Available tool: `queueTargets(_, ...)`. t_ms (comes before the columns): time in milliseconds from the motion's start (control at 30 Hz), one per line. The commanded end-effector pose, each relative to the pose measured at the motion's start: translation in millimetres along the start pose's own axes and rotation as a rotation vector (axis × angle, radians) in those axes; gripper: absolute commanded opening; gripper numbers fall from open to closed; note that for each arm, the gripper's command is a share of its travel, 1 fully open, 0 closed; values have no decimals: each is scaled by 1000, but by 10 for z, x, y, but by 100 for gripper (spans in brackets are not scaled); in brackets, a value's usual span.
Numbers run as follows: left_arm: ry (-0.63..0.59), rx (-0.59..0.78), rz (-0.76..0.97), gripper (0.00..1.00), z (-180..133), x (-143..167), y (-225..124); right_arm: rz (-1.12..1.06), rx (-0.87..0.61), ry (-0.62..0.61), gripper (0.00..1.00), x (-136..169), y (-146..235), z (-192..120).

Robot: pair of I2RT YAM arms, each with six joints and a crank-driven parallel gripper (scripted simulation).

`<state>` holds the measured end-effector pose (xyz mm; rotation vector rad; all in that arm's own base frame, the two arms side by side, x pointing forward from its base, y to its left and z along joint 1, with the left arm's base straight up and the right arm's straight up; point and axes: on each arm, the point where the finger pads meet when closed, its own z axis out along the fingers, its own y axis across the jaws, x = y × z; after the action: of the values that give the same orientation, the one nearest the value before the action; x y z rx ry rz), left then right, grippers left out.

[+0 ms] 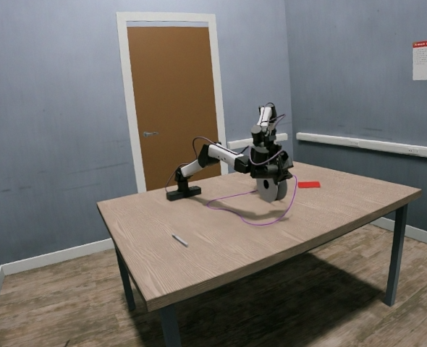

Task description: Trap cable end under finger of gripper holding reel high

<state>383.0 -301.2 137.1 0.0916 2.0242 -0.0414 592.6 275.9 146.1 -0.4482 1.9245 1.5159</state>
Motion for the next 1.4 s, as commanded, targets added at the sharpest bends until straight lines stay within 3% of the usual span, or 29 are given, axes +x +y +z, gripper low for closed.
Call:
queueTargets(0,-52,27,-38,76,-24,-278,-76,-30,-39,-82,0,-294,359,-125)
queueTargets(1367,-54,26,-39,76,-25,-288,-76,28,9,-82,0,-255,263,-165)
